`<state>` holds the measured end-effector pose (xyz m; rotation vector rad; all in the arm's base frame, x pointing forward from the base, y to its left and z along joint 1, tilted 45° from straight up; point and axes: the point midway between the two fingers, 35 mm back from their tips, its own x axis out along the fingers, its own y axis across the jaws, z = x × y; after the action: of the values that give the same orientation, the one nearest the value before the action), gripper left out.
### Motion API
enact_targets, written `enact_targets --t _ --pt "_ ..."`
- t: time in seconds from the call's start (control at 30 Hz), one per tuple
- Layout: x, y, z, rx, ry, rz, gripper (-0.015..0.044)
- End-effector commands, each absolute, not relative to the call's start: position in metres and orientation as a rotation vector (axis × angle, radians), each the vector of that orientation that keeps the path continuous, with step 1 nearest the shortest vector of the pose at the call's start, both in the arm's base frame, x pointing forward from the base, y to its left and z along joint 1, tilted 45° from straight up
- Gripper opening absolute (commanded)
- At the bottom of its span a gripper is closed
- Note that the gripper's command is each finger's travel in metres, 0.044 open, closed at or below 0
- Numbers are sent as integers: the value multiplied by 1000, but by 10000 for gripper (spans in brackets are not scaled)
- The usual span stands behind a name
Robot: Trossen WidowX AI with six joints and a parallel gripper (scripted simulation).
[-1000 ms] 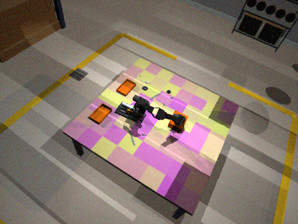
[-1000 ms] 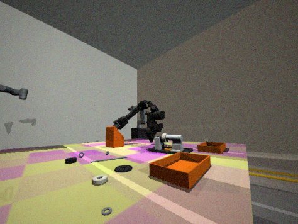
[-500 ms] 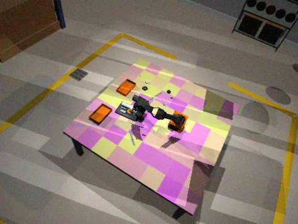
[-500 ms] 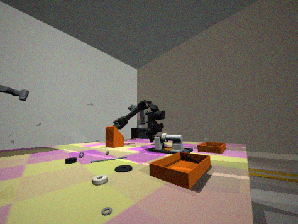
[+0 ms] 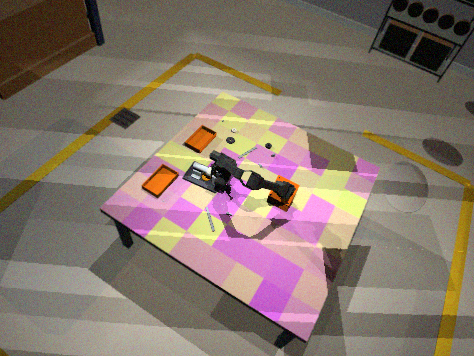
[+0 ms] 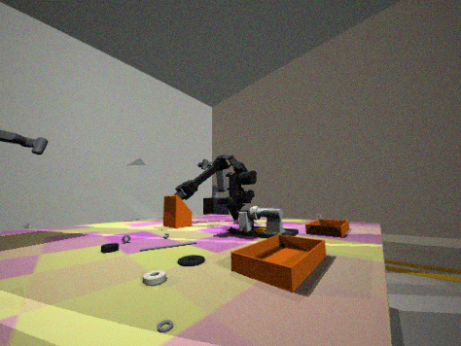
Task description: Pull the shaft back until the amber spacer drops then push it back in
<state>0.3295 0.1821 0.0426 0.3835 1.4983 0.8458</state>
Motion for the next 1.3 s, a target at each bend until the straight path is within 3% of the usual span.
enact_targets --t 0.0,1.27 --pt "333 183 44 386 1495 843 0" --pt "342 185 45 385 1494 843 0"
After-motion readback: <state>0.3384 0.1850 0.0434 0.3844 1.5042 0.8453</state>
